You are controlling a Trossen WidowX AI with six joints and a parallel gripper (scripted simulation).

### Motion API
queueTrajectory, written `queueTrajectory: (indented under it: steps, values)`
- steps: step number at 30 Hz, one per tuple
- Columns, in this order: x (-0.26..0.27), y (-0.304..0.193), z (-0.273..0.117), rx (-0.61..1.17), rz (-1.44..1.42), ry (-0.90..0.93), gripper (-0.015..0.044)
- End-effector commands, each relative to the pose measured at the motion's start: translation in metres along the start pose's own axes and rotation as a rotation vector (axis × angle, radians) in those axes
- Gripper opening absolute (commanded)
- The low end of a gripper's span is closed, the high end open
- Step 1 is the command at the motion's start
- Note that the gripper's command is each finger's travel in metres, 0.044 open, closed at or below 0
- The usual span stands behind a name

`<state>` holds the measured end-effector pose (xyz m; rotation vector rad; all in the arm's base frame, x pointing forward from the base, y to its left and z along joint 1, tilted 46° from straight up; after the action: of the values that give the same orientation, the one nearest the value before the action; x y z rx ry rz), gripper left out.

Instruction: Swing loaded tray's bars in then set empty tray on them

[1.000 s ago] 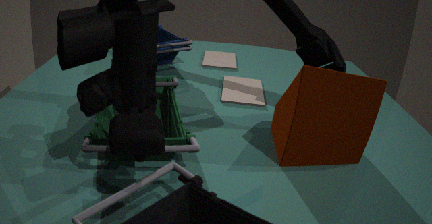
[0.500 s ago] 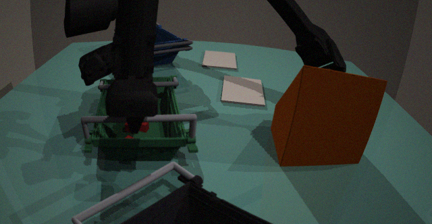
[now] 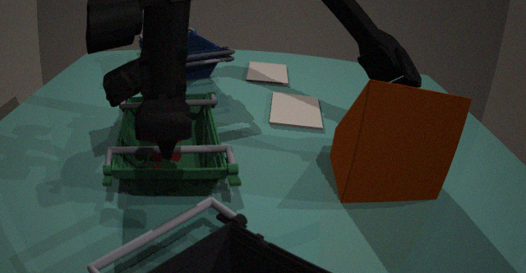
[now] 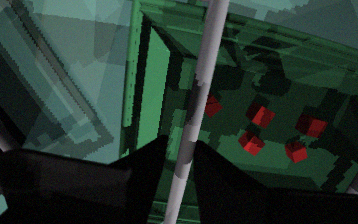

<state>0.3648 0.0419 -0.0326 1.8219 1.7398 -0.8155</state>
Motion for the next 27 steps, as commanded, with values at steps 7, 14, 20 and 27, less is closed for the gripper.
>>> queueTrajectory:
  steps: [7,14,20,27]
  values:
    - [0.005,0.001,-0.029,-0.015,-0.003,0.005,0.0090]
    - [0.005,0.001,-0.029,-0.015,-0.003,0.005,0.0090]
    - [0.005,0.001,-0.029,-0.015,-0.003,0.005,0.0090]
    - [0.005,0.001,-0.029,-0.015,-0.003,0.005,0.0090]
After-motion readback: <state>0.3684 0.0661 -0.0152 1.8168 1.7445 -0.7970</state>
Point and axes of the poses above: the point midway between the two fingers, 35 mm back from their tips, its own z axis out along the fingers, its own x axis across the jaws, y = z × x, the point moved 3 cm from there along -z, back along the fingers, and after that the axes turned 8 degrees about z, right-handed, at the moved point
